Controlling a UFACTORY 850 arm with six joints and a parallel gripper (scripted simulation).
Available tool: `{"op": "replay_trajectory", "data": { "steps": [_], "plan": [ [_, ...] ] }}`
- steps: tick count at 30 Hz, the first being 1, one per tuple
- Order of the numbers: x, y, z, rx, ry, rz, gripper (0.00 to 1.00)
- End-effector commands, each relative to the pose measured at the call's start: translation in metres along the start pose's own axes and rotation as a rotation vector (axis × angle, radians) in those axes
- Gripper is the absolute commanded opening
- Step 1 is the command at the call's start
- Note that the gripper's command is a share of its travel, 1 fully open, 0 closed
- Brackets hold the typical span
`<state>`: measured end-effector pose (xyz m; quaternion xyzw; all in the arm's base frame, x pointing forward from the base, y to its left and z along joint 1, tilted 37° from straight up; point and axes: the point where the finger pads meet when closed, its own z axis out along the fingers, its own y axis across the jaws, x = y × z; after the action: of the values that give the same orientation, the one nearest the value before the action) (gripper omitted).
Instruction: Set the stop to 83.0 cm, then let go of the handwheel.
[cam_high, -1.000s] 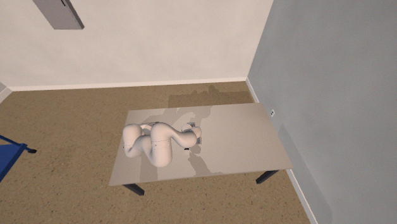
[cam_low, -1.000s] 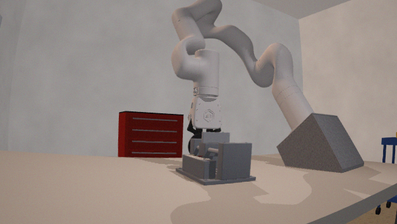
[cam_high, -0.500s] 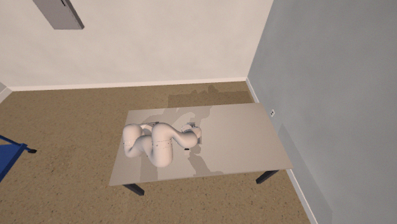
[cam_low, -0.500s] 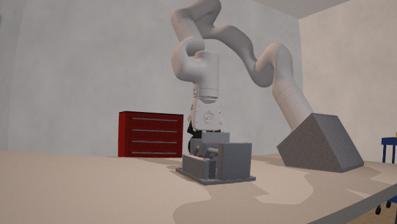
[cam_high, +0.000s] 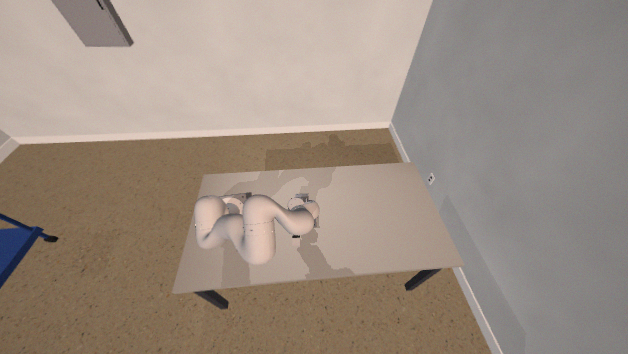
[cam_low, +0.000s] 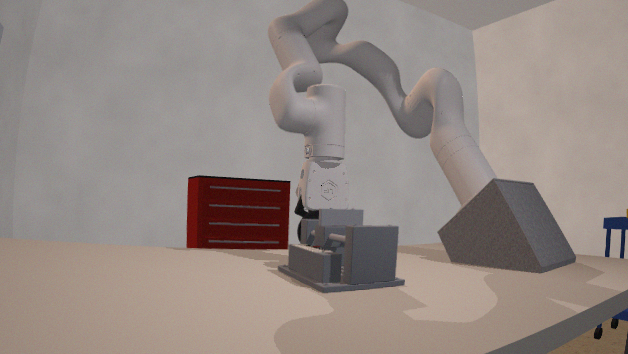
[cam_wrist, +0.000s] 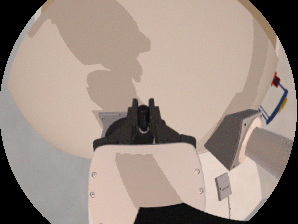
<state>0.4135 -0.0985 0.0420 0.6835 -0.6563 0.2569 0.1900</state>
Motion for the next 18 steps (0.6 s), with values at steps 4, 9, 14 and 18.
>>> {"op": "replay_trajectory", "data": {
  "steps": [4,9,14,18],
  "plan": [
    [0.0,-0.004,0.006,0.001,0.0,0.0,0.06],
    [0.0,-0.008,0.01,0.001,0.0,0.0,0.06],
    [0.0,-0.01,0.011,0.001,0.0,0.0,0.06],
    [0.0,-0.013,0.013,0.001,0.0,0.0,0.06]
  ]
}}
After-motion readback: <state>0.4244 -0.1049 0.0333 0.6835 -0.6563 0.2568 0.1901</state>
